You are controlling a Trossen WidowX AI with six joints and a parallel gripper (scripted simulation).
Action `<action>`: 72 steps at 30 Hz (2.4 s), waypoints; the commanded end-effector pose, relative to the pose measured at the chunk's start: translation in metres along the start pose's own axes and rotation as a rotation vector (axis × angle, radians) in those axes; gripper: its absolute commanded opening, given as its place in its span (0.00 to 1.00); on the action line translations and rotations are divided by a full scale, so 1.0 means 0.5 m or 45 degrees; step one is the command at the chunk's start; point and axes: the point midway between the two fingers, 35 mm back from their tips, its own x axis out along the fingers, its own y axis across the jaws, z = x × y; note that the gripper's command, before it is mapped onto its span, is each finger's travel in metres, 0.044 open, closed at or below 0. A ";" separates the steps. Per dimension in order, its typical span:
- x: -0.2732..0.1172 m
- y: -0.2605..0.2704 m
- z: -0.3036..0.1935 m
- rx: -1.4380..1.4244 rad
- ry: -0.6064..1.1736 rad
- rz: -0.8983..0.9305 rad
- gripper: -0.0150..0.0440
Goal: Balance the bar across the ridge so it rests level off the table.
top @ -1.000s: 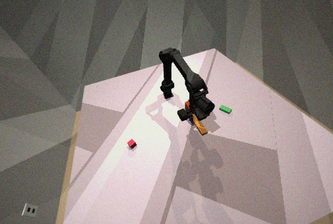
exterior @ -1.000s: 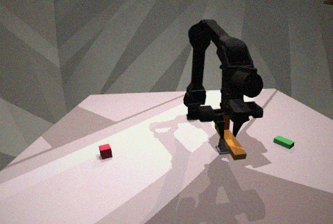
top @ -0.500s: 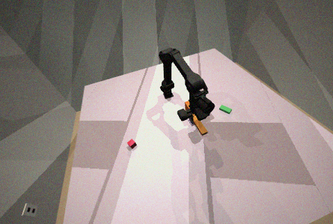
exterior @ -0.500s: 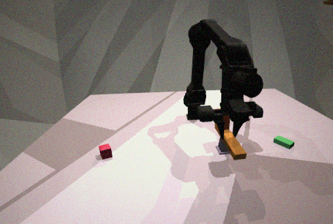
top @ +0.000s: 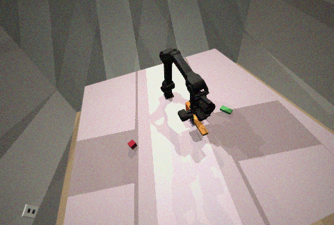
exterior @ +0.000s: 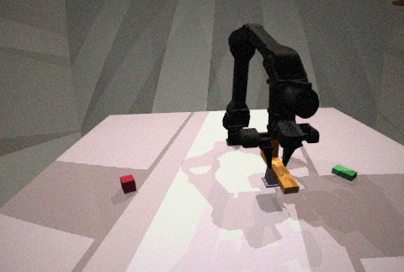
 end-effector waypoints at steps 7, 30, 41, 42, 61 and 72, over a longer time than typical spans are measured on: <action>0.000 0.000 0.000 0.000 0.000 0.000 0.25; 0.000 0.000 0.000 0.000 0.000 0.000 0.54; 0.000 0.000 0.000 0.000 0.000 0.000 0.54; 0.000 0.000 0.000 0.000 0.000 0.000 0.54; 0.000 0.000 0.000 0.000 0.000 0.000 0.54; 0.000 0.000 0.000 0.000 0.000 0.000 0.55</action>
